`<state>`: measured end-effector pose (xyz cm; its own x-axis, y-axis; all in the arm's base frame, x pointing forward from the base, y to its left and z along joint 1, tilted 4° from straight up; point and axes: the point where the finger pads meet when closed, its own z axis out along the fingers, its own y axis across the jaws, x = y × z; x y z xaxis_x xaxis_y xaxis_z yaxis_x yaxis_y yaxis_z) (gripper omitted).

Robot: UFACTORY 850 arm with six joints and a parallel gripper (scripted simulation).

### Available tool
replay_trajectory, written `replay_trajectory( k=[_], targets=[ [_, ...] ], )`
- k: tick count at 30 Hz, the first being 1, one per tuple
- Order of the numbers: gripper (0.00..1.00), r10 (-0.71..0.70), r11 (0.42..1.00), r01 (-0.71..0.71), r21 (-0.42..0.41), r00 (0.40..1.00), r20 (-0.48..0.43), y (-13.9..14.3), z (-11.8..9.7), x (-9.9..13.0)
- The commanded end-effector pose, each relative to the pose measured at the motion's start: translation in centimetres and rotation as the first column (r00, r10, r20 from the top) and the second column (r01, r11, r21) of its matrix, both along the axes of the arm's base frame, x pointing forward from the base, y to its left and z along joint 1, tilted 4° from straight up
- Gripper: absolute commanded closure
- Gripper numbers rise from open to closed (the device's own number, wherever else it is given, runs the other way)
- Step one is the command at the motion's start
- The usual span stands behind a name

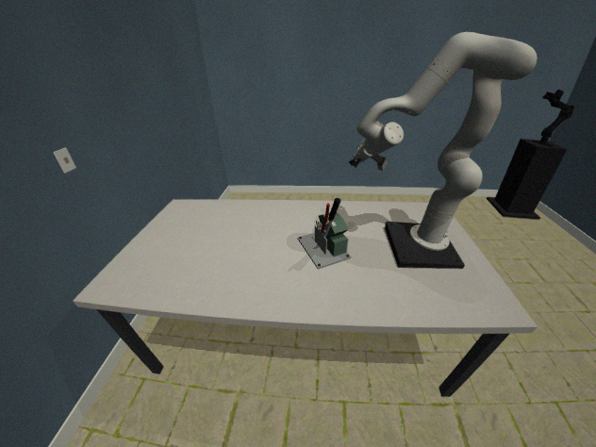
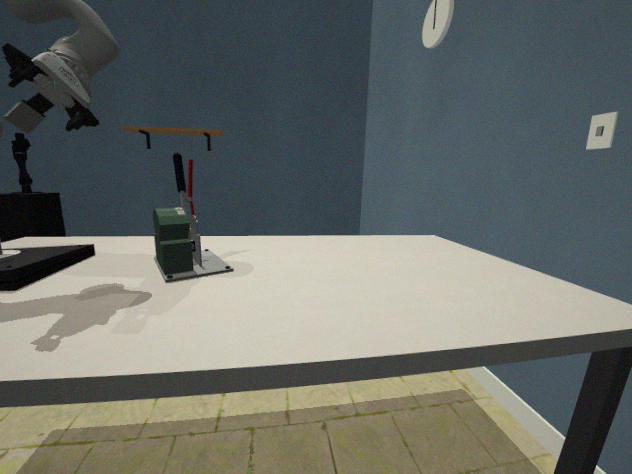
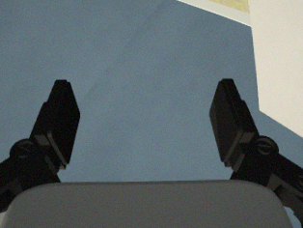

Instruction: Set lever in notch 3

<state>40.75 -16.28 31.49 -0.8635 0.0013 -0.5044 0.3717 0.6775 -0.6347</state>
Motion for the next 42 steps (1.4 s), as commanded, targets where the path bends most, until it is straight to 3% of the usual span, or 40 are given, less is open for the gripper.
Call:
replay_trajectory(
  k=[1, 22, 32, 34, 36, 38, 42],
  targets=[
    [0.0, 0.0, 1.0, 0.0, 0.0, 1.0, 0.002, 0.0, 0.1, 0.1],
    [0.0, -0.021, 1.0, 0.021, 0.014, 1.0, 0.003, 0.3, 0.1, 0.2],
    [0.0, -0.227, 0.956, 0.224, 0.19, 0.974, -0.009, 4.7, -0.1, 1.8],
    [0.0, -0.227, 0.956, 0.224, 0.19, 0.974, -0.009, 4.7, -0.1, 1.8],
    [0.0, -0.299, 0.917, 0.296, 0.268, 0.954, -0.031, 7.2, -0.3, 2.4],
    [0.0, -0.299, 0.917, 0.296, 0.268, 0.954, -0.031, 7.2, -0.3, 2.4],
    [0.0, -0.369, 0.861, 0.367, 0.353, 0.927, -0.065, 10.4, -0.5, 3.2]
  ],
)
